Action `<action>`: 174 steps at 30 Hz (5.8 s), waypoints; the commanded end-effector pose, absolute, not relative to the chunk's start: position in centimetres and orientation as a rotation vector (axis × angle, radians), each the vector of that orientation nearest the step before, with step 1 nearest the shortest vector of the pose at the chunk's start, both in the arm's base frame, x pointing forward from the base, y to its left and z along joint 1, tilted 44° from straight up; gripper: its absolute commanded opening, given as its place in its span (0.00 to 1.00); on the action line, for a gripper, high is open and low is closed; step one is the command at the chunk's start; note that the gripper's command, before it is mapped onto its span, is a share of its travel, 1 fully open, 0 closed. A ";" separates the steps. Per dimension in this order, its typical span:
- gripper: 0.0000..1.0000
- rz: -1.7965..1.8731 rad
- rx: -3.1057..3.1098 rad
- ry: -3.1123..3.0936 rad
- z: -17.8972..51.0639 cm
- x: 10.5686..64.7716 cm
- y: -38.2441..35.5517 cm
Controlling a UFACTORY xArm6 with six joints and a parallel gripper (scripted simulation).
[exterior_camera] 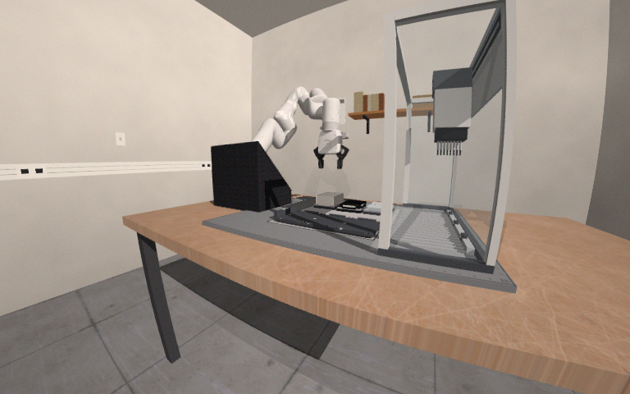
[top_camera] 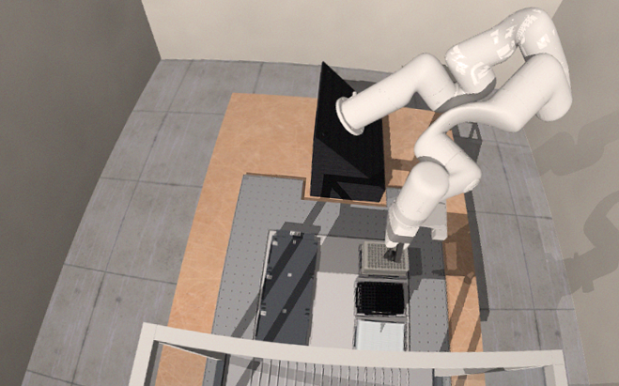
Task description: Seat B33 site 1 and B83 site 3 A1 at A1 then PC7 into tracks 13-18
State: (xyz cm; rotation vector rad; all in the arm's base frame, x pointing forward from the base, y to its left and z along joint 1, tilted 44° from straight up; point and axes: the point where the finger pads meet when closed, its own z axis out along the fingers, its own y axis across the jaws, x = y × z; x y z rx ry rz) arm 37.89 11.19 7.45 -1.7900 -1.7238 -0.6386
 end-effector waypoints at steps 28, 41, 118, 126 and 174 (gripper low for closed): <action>1.00 -0.709 -1.695 -1.834 7.3 37.5 13.6; 1.00 -0.709 -1.695 -1.834 5.7 37.4 15.1; 1.00 -0.709 -1.695 -1.834 1.3 37.2 19.4; 1.00 -0.708 -1.695 -1.834 1.0 37.2 19.8; 1.00 -0.708 -1.695 -1.834 -0.9 37.1 21.5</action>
